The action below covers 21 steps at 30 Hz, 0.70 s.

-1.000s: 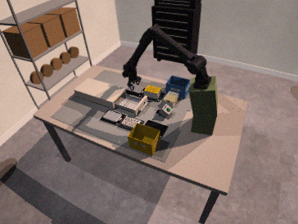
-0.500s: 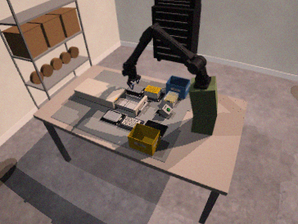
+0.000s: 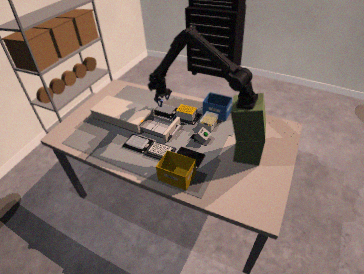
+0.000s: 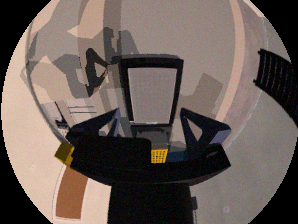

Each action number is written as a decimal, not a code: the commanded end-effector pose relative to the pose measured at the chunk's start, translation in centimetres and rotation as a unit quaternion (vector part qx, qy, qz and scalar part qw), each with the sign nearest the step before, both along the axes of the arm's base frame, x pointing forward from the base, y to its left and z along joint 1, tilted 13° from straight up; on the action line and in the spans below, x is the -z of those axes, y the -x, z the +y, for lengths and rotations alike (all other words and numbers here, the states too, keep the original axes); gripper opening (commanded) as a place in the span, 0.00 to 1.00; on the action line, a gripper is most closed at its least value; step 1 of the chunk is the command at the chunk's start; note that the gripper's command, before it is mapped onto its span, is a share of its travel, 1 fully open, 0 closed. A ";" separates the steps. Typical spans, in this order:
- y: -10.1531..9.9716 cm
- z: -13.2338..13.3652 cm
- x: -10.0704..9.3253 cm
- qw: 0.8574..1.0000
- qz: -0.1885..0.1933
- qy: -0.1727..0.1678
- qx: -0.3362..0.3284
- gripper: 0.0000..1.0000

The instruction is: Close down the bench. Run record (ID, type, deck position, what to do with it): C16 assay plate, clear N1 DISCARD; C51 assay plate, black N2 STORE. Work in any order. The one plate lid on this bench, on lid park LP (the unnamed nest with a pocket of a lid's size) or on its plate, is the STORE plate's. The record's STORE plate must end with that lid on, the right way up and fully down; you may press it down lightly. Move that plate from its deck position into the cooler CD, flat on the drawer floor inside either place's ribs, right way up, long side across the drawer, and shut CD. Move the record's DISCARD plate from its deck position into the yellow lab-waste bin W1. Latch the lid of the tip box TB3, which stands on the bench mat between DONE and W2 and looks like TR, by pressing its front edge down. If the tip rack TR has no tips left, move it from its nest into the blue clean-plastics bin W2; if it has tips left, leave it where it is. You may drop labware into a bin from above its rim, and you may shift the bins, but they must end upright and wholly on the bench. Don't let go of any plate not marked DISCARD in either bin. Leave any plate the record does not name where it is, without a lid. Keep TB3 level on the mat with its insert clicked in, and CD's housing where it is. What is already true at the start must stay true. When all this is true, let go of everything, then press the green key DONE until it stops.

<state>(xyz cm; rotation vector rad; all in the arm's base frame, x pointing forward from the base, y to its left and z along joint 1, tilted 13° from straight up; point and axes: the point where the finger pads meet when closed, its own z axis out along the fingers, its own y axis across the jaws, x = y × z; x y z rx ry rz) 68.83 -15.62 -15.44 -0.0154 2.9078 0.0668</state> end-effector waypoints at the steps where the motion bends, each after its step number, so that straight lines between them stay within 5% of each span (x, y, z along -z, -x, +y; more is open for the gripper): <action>1: 1.0 -1.1 0.9 1.000 0.012 -0.003 0.005 1.00; 3: -0.2 -1.5 -2.6 1.000 -0.010 0.003 0.005 1.00; 6: -0.8 -1.7 -3.8 1.000 -0.020 0.006 0.005 1.00; 16: 0.1 -1.6 -4.3 1.000 -0.013 0.004 0.005 1.00; 17: 0.9 -1.3 -1.3 1.000 0.007 -0.002 0.006 1.00; 18: 1.4 -1.2 -1.1 1.000 0.012 -0.003 0.005 1.00; 21: 0.3 -1.6 -5.0 1.000 -0.013 0.004 0.005 1.00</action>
